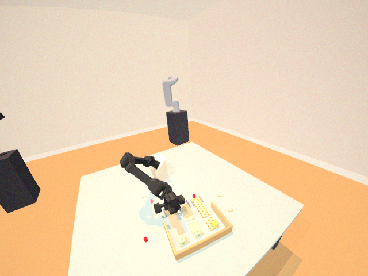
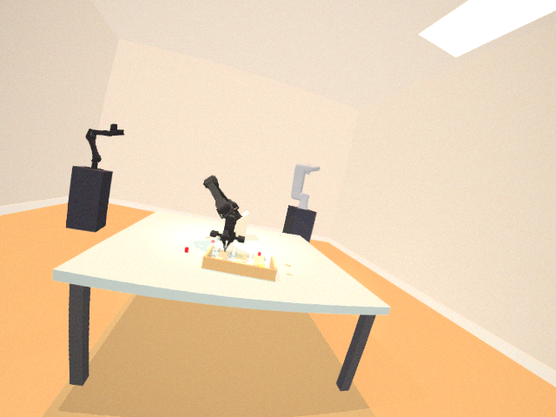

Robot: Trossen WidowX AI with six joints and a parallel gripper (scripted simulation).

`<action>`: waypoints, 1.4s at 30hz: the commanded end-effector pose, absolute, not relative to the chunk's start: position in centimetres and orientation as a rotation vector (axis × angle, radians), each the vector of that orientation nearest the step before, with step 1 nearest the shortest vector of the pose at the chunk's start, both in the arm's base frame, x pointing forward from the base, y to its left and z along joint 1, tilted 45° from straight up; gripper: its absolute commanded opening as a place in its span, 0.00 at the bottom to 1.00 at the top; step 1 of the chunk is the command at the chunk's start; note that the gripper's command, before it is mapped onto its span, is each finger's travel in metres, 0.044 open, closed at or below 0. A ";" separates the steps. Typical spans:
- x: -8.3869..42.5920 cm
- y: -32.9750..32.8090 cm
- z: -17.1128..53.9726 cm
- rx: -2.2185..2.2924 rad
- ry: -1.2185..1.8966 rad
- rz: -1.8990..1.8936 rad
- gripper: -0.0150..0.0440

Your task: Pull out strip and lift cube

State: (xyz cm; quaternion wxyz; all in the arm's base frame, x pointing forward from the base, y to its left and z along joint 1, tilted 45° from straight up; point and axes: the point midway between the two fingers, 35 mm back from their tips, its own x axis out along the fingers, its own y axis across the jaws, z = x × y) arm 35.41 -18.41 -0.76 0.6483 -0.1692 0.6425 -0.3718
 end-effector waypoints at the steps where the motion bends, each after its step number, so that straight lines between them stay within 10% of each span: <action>1: 35.4 -18.7 -0.9 -0.380 1.462 -0.847 0.25; 42: 29.8 -17.2 -1.9 -0.381 1.466 -0.846 0.25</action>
